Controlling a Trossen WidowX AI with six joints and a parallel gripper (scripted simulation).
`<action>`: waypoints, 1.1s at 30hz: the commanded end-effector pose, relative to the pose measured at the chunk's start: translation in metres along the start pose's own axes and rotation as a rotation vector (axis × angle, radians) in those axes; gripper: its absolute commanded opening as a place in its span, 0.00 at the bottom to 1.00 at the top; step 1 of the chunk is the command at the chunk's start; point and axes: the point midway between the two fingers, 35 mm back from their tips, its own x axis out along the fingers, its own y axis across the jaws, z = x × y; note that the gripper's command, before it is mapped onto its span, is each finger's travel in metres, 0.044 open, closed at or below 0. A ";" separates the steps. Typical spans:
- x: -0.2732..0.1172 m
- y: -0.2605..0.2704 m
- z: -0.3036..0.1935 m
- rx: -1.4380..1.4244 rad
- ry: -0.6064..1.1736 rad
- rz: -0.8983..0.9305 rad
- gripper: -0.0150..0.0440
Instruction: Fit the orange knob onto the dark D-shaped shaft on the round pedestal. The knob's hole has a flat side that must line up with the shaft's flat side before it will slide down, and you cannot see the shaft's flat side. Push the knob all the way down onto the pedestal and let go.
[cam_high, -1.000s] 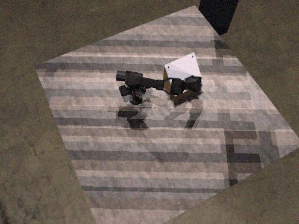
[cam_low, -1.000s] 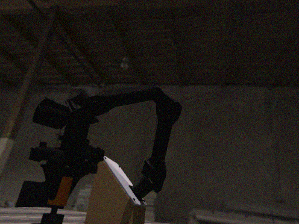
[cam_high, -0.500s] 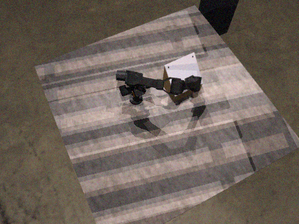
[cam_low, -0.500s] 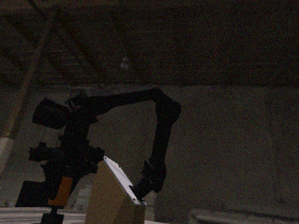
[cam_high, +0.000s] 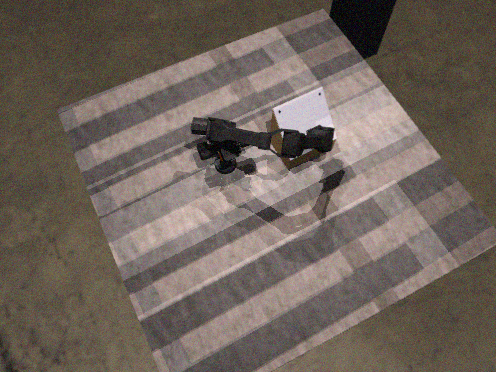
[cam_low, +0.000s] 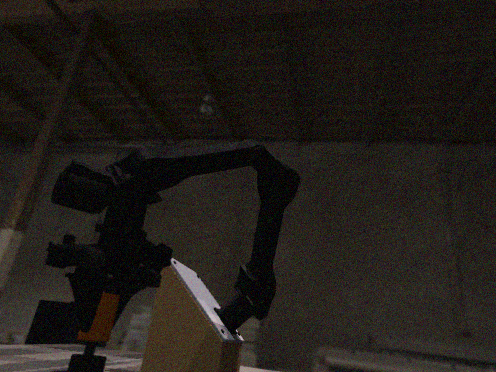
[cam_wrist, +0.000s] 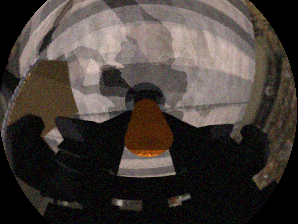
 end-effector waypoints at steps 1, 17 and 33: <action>-0.003 -0.005 0.000 -0.005 0.005 -0.010 0.25; -0.003 -0.005 -0.001 -0.015 0.005 -0.010 0.25; 0.001 0.001 0.000 -0.214 0.006 -0.009 0.25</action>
